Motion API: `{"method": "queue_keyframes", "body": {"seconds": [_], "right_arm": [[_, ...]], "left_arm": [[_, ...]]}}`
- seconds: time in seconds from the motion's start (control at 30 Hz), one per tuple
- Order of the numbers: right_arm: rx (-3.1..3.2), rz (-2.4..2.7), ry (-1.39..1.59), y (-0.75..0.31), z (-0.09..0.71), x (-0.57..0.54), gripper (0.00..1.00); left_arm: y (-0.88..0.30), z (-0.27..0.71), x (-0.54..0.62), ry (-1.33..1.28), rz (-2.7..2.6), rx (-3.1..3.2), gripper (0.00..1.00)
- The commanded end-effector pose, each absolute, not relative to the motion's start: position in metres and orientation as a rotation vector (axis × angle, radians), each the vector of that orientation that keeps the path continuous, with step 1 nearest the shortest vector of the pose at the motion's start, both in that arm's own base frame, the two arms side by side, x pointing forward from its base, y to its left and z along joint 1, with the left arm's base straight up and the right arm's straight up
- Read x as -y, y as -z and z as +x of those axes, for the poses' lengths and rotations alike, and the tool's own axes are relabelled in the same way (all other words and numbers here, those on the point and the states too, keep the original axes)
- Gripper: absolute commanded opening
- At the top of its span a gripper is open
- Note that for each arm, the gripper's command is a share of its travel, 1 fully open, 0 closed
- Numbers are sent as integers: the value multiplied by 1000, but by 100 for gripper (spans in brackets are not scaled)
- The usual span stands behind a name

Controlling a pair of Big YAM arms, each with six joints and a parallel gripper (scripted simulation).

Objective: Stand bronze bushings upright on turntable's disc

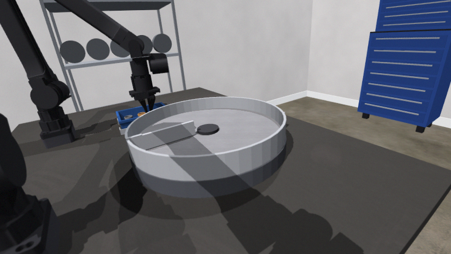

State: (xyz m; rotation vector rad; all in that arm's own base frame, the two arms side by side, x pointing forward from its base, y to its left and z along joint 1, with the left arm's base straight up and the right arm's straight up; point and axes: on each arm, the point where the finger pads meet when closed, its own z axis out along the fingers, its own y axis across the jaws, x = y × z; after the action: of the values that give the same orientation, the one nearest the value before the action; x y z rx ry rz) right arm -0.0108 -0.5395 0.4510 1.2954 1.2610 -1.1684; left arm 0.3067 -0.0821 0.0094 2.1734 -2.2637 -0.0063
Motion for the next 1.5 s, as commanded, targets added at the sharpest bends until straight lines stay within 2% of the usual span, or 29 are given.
{"method": "queue_keyframes", "body": {"seconds": [0.0, 1.1, 1.13, 1.47], "right_arm": [[-1198, 1226, 1226, -501, -13, 545, 100], [-1198, 1226, 1226, -501, -13, 545, 100], [-1198, 1226, 1226, -501, -13, 545, 100], [-1198, 1226, 1226, -501, -13, 545, 100]], "left_arm": [[-17, 313, 86, -31, 2181, 2277, 13], [-1, 309, 85, -16, 2177, 2273, 13], [-1, 309, 85, -16, 2177, 2273, 0], [-1, 309, 84, -14, 2177, 2272, 0]]}}
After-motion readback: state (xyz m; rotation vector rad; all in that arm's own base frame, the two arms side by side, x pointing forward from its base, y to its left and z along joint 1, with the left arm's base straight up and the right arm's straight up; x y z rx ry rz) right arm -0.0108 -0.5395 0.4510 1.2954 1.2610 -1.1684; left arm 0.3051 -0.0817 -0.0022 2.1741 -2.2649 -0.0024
